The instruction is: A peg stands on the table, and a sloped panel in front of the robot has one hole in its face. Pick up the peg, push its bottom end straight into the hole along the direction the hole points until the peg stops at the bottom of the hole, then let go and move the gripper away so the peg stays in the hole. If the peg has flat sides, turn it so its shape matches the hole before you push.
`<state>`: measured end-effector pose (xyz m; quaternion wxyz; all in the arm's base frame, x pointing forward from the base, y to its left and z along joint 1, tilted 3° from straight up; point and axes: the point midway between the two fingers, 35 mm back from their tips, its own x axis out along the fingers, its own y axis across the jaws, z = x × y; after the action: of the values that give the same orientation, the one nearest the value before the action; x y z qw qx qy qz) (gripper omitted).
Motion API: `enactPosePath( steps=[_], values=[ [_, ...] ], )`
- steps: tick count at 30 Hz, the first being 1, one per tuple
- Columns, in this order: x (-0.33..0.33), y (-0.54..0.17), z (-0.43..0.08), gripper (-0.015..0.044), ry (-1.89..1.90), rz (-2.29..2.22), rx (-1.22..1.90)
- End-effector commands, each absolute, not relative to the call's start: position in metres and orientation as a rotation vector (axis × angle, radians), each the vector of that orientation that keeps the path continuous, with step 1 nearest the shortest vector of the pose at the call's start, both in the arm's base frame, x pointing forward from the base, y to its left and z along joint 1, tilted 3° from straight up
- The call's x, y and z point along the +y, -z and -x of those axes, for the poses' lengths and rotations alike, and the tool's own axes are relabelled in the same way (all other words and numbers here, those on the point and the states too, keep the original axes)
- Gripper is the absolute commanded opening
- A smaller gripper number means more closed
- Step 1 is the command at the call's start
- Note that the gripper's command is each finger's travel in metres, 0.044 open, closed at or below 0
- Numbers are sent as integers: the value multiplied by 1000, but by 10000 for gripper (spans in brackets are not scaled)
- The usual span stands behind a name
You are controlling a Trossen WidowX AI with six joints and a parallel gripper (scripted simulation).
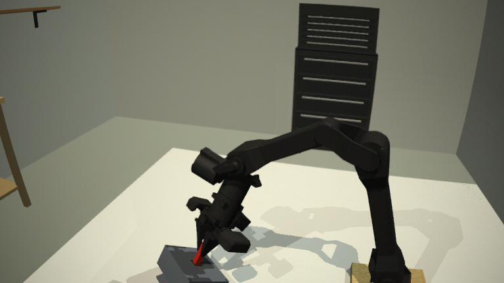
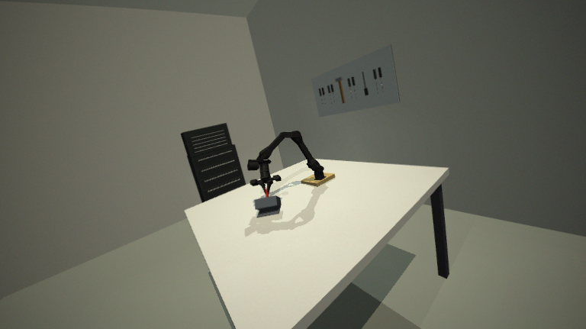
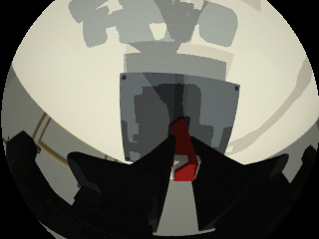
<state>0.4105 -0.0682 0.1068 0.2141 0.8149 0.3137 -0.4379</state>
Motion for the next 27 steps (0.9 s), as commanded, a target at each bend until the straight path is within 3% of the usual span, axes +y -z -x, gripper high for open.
enactPosePath(
  steps=[1, 27],
  values=[
    [-68, -104, -411, 0, 1224, -2261, 865],
    [-65, -98, -414, 0, 1216, -2261, 871]
  ],
)
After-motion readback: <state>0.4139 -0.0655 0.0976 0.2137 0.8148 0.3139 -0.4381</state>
